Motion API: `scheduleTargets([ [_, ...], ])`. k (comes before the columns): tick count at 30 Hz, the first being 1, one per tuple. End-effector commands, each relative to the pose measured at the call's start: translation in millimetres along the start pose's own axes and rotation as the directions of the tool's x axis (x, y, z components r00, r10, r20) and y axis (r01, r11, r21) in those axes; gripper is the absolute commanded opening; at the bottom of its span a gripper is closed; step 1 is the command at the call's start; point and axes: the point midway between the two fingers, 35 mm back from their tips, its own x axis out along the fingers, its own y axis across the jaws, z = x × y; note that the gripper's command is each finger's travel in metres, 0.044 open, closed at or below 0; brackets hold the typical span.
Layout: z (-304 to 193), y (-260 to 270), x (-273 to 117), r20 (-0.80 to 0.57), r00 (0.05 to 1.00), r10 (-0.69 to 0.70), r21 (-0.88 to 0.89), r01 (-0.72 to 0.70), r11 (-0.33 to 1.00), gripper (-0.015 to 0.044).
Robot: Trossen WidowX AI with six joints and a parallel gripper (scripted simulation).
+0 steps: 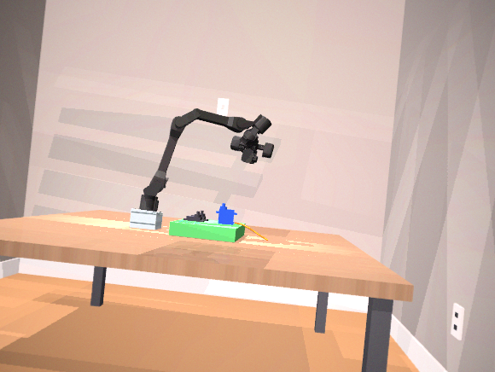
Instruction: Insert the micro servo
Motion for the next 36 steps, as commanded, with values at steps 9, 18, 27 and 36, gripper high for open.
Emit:
scheduleTargets([
  [9, 68.2, 38.4, -31.3, 0.228, 0.948, 0.223, 0.231, -0.275, 0.933, 0.044],
  [18, 123.3, 51.2, -64.9, 0.429, 0.846, 0.317, 0.341, -0.477, 0.81, 0.044],
  [27, 178.1, 49.0, -105.4, 0.632, 0.698, 0.335, 0.383, -0.658, 0.648, 0.044],
  [36, 226.8, 33.2, -150.1, 0.806, 0.522, 0.279, 0.356, -0.804, 0.476, 0.044],
])
